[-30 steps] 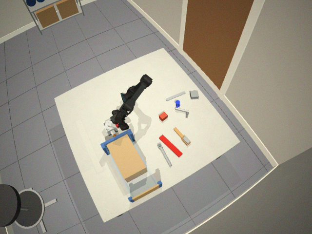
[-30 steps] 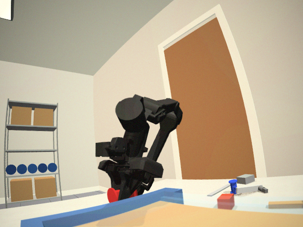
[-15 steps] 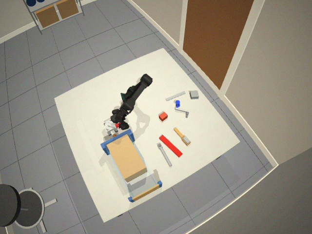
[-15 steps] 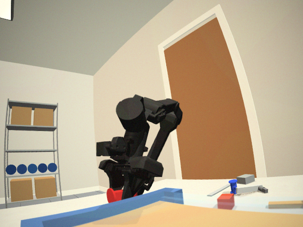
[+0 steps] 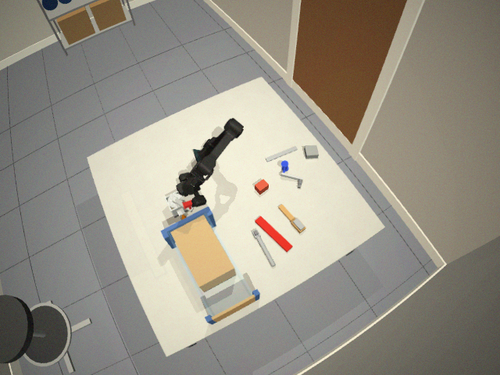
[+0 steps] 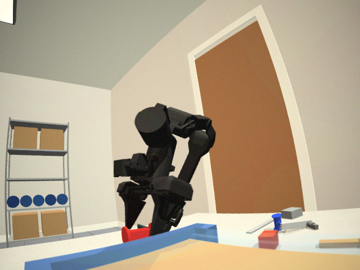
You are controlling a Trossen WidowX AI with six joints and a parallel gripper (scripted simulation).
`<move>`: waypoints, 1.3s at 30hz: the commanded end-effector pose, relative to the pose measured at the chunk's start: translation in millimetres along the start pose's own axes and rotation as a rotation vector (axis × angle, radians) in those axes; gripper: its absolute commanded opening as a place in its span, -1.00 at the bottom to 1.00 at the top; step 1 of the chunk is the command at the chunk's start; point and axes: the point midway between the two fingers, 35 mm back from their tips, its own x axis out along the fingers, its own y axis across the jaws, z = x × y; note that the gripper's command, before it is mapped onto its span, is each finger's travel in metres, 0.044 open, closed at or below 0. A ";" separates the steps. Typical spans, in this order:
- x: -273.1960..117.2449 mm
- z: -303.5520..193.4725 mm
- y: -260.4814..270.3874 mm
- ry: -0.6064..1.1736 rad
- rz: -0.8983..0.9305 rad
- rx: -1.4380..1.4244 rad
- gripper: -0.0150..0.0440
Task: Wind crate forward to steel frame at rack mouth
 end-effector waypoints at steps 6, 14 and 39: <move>-40.8 20.9 -1.1 -0.019 0.009 0.003 1.00; -92.9 20.4 -31.8 -0.018 0.006 0.004 1.00; -45.5 116.9 -77.4 0.279 0.008 0.038 1.00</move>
